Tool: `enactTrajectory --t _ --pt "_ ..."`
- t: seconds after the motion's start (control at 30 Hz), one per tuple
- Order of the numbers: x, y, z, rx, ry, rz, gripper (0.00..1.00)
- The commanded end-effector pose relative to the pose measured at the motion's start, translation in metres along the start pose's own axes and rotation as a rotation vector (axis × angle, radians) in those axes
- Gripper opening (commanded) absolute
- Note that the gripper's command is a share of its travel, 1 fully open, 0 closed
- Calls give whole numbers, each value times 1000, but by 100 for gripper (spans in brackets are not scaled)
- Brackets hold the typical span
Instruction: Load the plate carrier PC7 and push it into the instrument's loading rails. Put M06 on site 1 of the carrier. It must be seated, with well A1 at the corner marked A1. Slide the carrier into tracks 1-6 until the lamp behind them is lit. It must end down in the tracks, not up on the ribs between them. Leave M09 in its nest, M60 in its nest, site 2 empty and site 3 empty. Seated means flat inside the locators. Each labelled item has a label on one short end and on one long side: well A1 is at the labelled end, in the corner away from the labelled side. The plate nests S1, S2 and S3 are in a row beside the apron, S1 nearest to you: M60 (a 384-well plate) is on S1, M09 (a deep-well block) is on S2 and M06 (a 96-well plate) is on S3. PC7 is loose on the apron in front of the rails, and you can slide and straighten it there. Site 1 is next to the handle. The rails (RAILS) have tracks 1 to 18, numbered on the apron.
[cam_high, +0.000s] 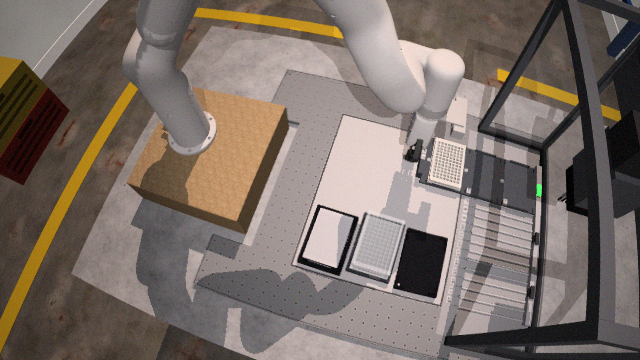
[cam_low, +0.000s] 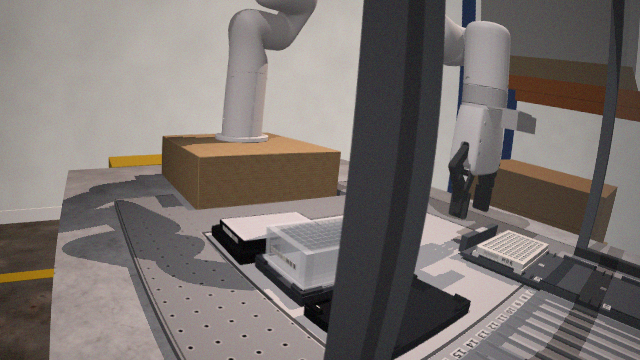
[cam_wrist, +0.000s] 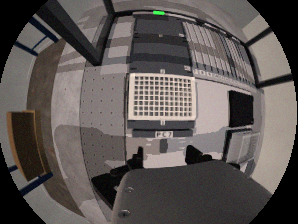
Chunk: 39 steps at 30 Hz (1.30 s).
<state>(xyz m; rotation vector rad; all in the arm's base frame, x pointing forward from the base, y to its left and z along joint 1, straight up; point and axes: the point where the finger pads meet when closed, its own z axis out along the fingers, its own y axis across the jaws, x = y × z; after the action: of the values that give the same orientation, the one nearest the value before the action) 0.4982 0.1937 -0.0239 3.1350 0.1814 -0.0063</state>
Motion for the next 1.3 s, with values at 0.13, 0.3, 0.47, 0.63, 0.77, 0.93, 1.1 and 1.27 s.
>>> enactTrajectory --t 0.13,0.3,0.47,0.63,0.77,0.93,1.1,1.27 --pt "1 0 -12 1 4 0 81" --pt "1 0 -20 1 4 0 81" --pt "1 -1 -29 1 4 0 81" --pt "1 -1 -34 1 4 0 81" --pt "1 -1 -40 1 4 0 81" --pt "1 -1 -49 1 4 0 81" --pt "1 -1 -55 1 4 0 81" --pt "1 -1 -62 1 4 0 81"
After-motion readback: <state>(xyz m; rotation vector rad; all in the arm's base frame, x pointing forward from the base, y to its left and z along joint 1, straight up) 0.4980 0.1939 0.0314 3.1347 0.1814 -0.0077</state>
